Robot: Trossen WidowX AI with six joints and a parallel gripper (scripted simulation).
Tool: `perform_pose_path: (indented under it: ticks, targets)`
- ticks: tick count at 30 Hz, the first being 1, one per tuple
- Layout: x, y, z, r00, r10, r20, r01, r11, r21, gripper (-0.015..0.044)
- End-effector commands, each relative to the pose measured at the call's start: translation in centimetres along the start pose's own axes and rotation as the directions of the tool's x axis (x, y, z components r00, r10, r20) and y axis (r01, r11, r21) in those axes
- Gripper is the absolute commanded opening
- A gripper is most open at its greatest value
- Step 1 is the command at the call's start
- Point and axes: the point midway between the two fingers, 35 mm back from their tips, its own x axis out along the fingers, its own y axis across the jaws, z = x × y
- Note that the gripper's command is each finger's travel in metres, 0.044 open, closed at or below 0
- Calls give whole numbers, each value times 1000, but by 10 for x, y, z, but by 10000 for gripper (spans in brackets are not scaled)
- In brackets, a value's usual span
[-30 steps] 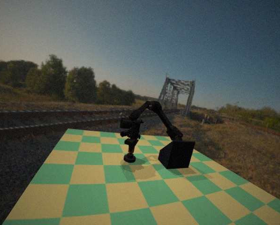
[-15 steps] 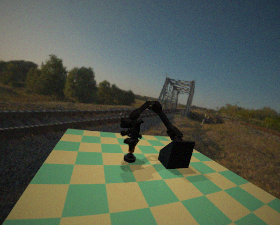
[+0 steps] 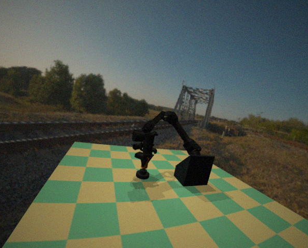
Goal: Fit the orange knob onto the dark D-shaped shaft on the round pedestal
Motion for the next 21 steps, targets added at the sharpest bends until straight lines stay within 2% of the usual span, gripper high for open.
perform_pose_path:
  ticks: [1, 21]
  targets:
    - [0, 0, -1, 1000, 3, 0, -3, 1000, 6, 0]
    - [3, 0, 0, 1000, 3, 0, -3, 999, -37, 0]
